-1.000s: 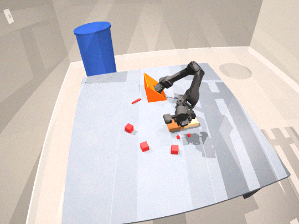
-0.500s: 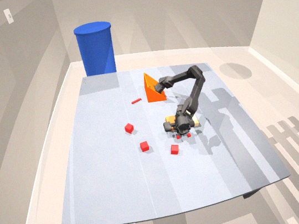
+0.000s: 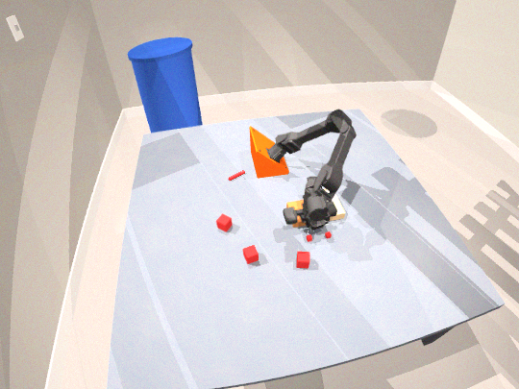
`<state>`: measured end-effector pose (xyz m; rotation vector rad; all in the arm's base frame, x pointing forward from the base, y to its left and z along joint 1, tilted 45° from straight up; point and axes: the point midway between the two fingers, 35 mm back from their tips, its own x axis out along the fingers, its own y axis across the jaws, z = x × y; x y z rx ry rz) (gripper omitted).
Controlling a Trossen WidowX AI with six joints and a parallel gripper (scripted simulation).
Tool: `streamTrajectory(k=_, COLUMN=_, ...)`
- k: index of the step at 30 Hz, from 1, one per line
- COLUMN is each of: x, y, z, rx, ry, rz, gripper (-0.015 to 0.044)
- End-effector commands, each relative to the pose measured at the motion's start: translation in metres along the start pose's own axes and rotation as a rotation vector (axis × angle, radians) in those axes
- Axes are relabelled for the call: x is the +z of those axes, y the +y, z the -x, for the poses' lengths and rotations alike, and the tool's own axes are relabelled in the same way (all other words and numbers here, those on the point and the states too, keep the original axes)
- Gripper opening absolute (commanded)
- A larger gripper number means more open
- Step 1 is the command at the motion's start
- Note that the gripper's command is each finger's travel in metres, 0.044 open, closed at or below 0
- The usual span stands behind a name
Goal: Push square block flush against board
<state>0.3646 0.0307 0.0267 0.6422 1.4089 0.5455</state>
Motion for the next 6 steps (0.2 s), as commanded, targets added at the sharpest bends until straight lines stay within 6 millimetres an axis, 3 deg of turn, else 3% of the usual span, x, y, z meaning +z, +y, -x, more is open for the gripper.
streamTrajectory(k=1, x=-0.0023, y=-0.0002, z=-0.0012, rx=0.003, ry=0.005, rz=-0.003, gripper=0.0)
streamTrajectory(k=6, x=0.005, y=-0.0001, z=-0.001, rx=0.003, ry=0.005, rz=-0.003, gripper=0.0)
